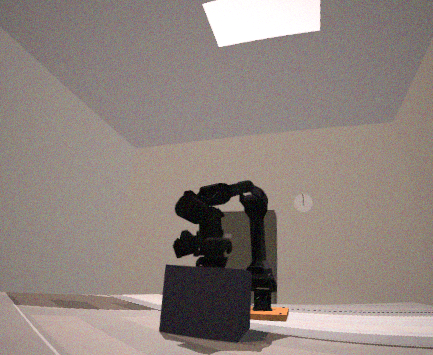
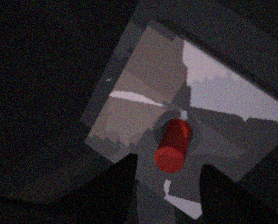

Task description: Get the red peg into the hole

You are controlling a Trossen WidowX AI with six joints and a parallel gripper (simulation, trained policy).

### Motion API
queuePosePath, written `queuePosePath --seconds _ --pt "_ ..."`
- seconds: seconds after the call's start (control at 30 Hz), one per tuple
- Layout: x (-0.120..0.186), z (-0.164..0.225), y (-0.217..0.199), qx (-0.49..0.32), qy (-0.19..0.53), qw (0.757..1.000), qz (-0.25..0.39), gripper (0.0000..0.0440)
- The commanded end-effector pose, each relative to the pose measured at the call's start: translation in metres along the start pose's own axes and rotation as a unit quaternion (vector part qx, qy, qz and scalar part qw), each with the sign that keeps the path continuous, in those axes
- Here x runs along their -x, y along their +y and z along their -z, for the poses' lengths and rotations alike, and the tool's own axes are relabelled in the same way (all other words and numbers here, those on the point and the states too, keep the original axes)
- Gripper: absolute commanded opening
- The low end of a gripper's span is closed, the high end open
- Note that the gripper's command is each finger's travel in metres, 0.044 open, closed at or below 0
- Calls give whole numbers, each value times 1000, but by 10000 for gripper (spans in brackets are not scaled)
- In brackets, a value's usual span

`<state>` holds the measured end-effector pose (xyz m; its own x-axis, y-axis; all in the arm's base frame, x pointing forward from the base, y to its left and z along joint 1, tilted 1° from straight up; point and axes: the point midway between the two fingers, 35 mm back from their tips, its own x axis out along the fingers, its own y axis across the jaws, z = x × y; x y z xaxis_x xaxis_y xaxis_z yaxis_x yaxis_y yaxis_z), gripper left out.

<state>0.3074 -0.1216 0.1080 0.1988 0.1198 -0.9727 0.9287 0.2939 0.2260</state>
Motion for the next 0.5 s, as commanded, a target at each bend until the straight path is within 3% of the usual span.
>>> queuePosePath --seconds 0.0,0.47 --pt "-9 -5 -2 -1 19 1000 -1 158" --pt "10 -19 15 6 32 998 -53 167"
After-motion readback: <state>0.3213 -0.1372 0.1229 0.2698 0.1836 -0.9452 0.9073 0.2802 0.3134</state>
